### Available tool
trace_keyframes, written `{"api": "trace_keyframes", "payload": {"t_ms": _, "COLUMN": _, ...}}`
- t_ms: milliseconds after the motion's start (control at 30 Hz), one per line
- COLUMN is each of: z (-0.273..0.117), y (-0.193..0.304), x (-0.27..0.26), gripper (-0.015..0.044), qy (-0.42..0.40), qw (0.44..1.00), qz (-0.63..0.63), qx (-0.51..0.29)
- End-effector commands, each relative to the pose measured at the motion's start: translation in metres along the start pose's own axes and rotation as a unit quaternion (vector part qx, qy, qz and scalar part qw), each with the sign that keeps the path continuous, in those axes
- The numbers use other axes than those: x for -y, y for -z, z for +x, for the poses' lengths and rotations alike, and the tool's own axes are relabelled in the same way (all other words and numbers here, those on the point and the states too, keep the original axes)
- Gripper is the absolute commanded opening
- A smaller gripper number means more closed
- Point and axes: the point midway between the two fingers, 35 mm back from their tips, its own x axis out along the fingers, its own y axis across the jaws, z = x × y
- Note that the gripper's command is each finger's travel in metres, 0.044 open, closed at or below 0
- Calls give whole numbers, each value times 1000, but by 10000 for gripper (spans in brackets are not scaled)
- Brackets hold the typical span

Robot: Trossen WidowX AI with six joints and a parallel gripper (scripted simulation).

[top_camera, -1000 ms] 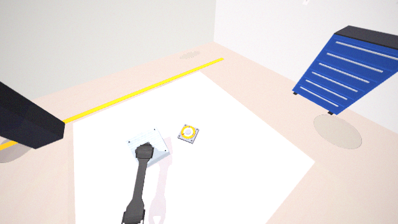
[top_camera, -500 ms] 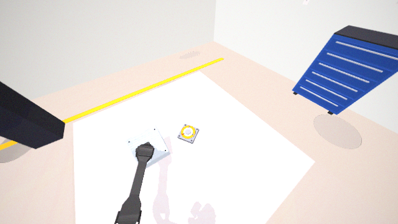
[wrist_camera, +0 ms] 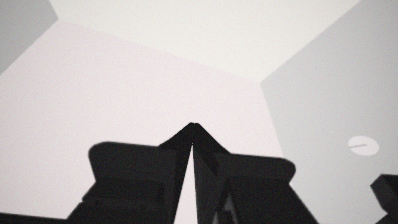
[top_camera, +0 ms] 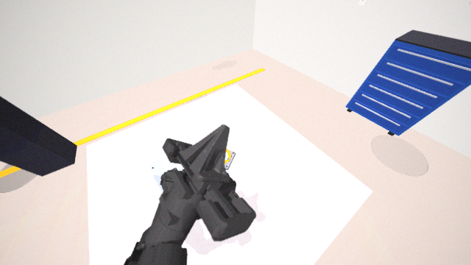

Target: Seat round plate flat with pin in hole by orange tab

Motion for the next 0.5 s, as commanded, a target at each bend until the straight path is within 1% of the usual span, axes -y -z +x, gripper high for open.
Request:
{"api": "trace_keyframes", "payload": {"t_ms": 0, "z": 38, "y": -42, "x": 50, "gripper": 0, "qy": 67, "qw": 991, "qz": -81, "qx": 78}}
{"api": "trace_keyframes", "payload": {"t_ms": 200, "z": 68, "y": -97, "x": 109, "gripper": 0, "qy": 158, "qw": 959, "qz": -175, "qx": 155}}
{"api": "trace_keyframes", "payload": {"t_ms": 333, "z": 79, "y": -145, "x": 159, "gripper": 0, "qy": 244, "qw": 914, "qz": -252, "qx": 205}}
{"api": "trace_keyframes", "payload": {"t_ms": 433, "z": 80, "y": -179, "x": 192, "gripper": 0, "qy": 307, "qw": 873, "qz": -301, "qx": 231}}
{"api": "trace_keyframes", "payload": {"t_ms": 467, "z": 79, "y": -183, "x": 196, "gripper": 0, "qy": 316, "qw": 867, "qz": -307, "qx": 234}}
